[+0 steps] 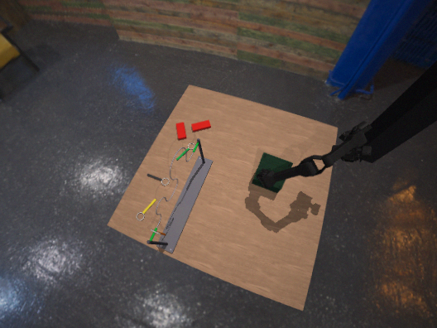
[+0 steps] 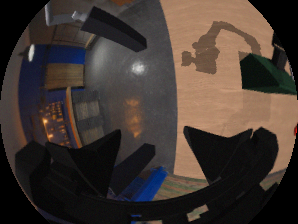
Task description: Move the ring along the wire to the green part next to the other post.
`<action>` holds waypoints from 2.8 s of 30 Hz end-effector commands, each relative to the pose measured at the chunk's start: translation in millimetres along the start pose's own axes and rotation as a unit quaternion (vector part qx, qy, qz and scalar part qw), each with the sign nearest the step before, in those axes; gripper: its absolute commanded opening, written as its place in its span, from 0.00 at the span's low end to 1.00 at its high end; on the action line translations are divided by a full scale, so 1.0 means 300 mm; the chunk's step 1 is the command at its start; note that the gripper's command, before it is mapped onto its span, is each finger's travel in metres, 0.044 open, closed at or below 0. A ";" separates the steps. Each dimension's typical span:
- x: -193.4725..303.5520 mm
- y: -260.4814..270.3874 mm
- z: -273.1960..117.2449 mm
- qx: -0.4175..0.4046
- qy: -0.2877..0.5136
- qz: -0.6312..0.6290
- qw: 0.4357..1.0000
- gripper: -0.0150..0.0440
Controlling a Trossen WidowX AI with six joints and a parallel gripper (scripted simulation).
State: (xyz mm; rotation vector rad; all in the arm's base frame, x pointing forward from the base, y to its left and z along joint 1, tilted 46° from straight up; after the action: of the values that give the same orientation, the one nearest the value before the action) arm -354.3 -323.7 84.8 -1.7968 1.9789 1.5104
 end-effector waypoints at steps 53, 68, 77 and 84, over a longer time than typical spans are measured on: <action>-0.269 -0.530 -1.124 -0.319 0.394 -0.420 0.753 0.53; -0.486 -0.699 -1.318 -0.431 0.463 -0.484 0.604 0.53; -0.648 -0.801 -1.408 -0.503 0.494 -0.507 0.496 0.53; -0.790 -0.878 -1.461 -0.561 0.511 -0.513 0.402 0.53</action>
State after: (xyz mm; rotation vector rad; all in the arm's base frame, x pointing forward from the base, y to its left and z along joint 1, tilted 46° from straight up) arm 145.0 -414.8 294.8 -3.5990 -1.1131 1.0553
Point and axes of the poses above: the point midway between the two fingers, 35 mm back from their tips, its own z axis out along the fingers, its own y axis across the jaws, x = y × z, the point moved 10 cm from there along -z, back along the fingers, and after that the axes turned 13 degrees about z, right-handed, at the moved point
